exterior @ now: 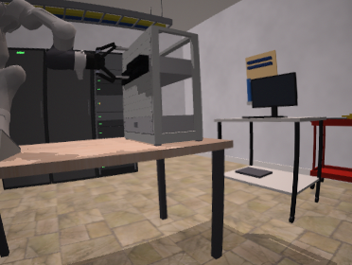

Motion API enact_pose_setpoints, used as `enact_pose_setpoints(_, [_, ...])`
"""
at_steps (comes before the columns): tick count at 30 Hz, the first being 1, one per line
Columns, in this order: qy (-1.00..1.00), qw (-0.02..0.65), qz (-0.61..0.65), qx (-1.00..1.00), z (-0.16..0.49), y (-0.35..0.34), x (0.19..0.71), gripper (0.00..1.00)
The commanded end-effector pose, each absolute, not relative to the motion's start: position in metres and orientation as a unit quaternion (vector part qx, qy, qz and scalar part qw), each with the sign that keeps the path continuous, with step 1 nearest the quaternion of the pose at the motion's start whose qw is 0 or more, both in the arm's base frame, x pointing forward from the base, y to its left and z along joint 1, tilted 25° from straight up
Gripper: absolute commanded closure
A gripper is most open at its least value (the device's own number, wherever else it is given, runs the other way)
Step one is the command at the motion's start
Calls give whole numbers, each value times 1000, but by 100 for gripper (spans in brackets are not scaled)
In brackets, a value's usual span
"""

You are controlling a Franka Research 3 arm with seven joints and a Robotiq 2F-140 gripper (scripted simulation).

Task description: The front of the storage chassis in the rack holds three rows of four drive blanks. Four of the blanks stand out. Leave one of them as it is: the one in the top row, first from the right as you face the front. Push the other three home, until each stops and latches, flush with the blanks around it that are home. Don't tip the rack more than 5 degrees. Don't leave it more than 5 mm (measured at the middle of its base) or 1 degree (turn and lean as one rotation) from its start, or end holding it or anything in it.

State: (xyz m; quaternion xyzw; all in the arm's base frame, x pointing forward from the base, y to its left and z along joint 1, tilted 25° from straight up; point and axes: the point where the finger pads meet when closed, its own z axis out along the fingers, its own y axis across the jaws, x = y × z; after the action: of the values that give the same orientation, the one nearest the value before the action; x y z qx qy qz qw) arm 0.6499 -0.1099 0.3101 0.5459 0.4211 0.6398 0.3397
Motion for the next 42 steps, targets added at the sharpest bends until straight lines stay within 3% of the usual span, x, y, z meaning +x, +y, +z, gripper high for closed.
enact_pose_setpoints(1, [420,338,641,546,311,-110,651,0])
enact_pose_setpoints(29, [420,338,641,546,311,-110,651,0])
enact_pose_setpoints(30, [420,338,641,546,311,-110,651,100])
enact_pose_setpoints(42, [420,338,641,546,311,-110,651,100])
